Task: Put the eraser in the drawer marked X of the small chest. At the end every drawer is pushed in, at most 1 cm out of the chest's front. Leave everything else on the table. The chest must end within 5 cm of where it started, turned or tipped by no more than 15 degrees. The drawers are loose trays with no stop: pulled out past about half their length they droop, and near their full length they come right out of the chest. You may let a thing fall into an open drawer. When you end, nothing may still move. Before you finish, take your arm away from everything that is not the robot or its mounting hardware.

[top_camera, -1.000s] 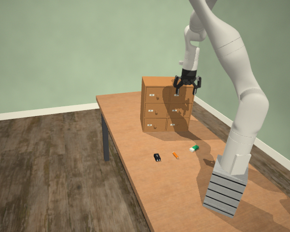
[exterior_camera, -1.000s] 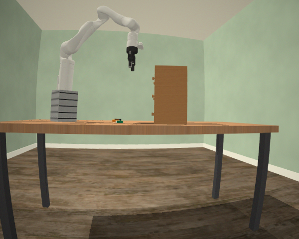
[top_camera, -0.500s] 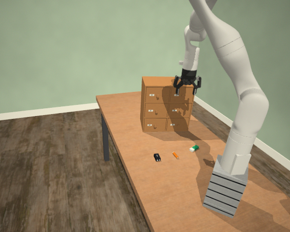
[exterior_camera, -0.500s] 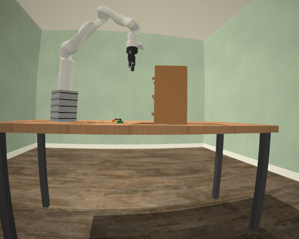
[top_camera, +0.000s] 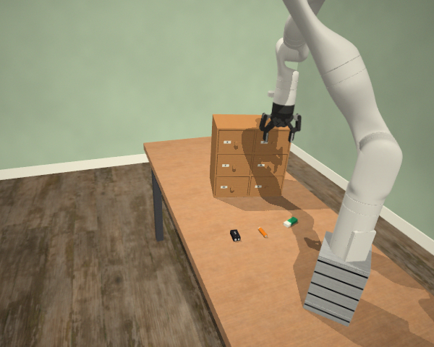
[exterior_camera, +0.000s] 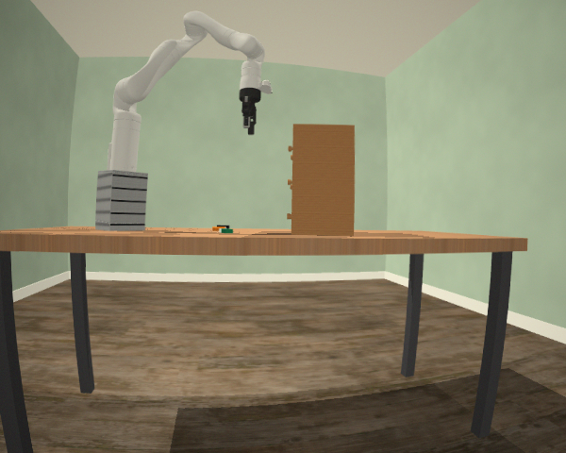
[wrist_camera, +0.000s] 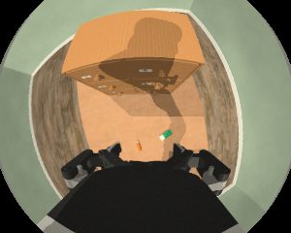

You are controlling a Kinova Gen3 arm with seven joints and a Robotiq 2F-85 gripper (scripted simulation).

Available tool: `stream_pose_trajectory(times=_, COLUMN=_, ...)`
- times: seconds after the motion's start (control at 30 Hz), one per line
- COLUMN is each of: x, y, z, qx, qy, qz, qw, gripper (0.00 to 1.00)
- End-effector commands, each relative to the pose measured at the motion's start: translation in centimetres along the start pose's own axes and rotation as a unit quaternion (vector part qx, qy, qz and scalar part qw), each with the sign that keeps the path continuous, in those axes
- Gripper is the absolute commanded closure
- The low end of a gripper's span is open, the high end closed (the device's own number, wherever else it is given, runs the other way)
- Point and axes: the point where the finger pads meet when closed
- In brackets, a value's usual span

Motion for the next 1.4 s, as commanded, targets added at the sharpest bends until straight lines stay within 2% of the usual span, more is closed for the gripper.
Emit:
stream_pose_trajectory(times=0.0, x=0.0, y=0.0, z=0.0, qx=0.001, qy=0.0, qz=0.0, qw=1.0, gripper=0.0)
stream_pose_trajectory(times=0.33, x=-2.2, y=0.0, z=-0.6, qx=0.001, qy=0.0, qz=0.0, qw=1.0, gripper=0.0)
stream_pose_trajectory(times=0.8, x=-13.8, y=0.0, z=-3.7, qx=0.001, qy=0.0, qz=0.0, qw=1.0, gripper=0.0)
stream_pose_trajectory(times=1.03, x=-15.2, y=0.0, z=-4.1, qx=0.001, qy=0.0, qz=0.0, qw=1.0, gripper=0.0)
stream_pose_trajectory(times=1.37, x=-15.3, y=0.0, z=-4.1, qx=0.001, qy=0.0, qz=0.0, qw=1.0, gripper=0.0)
Point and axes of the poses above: the point where the finger pads meet when closed, its own y axis back along the fingers, its own x axis across the jaws, z = x × y, and after that the axes turned 15 degrees about y, right-handed
